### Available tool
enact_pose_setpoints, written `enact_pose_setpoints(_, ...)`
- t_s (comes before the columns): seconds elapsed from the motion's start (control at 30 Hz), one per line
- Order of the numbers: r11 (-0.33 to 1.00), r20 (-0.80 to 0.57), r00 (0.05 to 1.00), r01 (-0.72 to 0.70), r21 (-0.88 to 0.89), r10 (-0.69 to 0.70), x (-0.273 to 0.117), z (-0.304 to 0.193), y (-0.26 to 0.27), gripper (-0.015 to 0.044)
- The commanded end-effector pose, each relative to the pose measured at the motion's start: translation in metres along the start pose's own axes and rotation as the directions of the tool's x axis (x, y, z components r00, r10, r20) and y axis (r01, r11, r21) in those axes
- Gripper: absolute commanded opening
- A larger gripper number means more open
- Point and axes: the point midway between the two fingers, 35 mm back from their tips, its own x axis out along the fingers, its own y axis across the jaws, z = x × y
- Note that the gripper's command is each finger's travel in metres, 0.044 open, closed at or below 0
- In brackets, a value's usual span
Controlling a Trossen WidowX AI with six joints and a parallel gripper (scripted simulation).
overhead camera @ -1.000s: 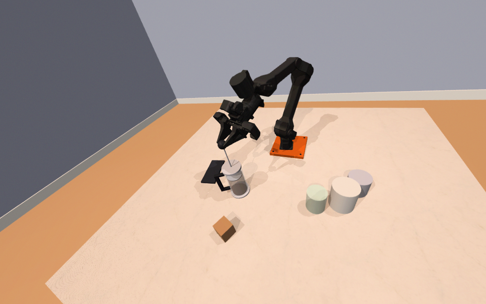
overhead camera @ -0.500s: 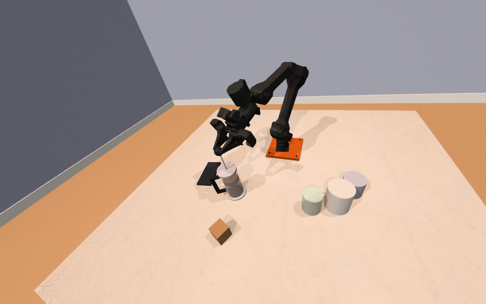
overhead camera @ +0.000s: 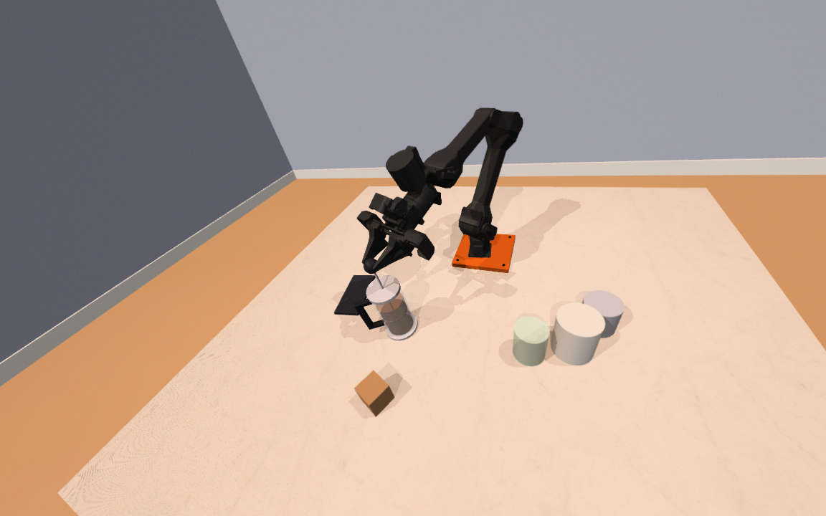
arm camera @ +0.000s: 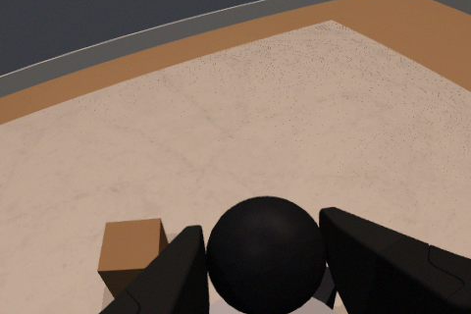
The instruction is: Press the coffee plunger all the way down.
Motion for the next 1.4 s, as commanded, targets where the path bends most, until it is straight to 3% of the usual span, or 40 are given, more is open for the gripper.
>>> enact_pose_setpoints(0.0, 1.000, -0.110, 0.994, 0.002, 0.006, -0.001, 0.0130, -0.0383, 0.0001, 0.0126)
enact_pose_setpoints(1.37, 1.000, -0.109, 0.994, 0.002, 0.006, -0.001, 0.0205, -0.0292, 0.0002, 0.0126)
